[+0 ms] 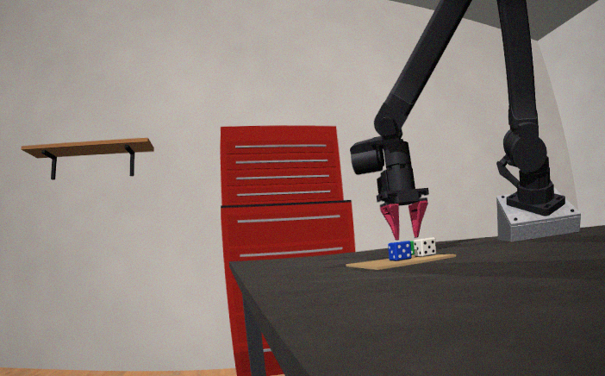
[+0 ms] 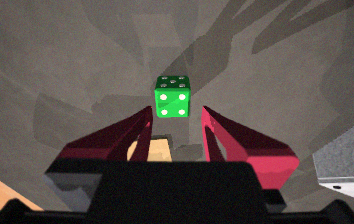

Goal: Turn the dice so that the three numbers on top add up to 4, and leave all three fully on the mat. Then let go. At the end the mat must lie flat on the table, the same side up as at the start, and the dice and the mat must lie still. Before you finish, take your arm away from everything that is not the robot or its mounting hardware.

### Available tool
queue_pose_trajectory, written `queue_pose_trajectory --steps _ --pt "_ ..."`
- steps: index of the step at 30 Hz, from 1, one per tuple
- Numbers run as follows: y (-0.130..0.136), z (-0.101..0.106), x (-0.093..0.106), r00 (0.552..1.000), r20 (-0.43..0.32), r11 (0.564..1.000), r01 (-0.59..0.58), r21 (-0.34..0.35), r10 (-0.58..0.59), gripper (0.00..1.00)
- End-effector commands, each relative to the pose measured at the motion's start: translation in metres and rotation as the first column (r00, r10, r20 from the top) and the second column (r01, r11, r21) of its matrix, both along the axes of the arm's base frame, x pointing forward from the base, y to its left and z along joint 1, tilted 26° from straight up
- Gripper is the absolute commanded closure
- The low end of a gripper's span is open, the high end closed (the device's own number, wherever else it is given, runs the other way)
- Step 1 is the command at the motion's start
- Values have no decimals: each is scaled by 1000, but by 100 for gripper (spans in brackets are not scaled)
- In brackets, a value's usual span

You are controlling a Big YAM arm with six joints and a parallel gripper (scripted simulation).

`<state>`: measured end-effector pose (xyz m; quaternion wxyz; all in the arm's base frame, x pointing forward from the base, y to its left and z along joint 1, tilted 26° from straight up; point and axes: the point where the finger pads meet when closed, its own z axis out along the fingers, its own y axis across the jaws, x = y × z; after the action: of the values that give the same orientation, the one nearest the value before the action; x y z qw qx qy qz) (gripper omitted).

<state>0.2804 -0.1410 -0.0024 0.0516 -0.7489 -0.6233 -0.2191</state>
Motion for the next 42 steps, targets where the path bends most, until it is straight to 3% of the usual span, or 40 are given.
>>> queue_pose_trajectory --steps 1,42 --pt "-17 15 22 999 43 999 5 -33 -3 55" --pt "-17 15 22 999 43 999 5 -33 -3 55"
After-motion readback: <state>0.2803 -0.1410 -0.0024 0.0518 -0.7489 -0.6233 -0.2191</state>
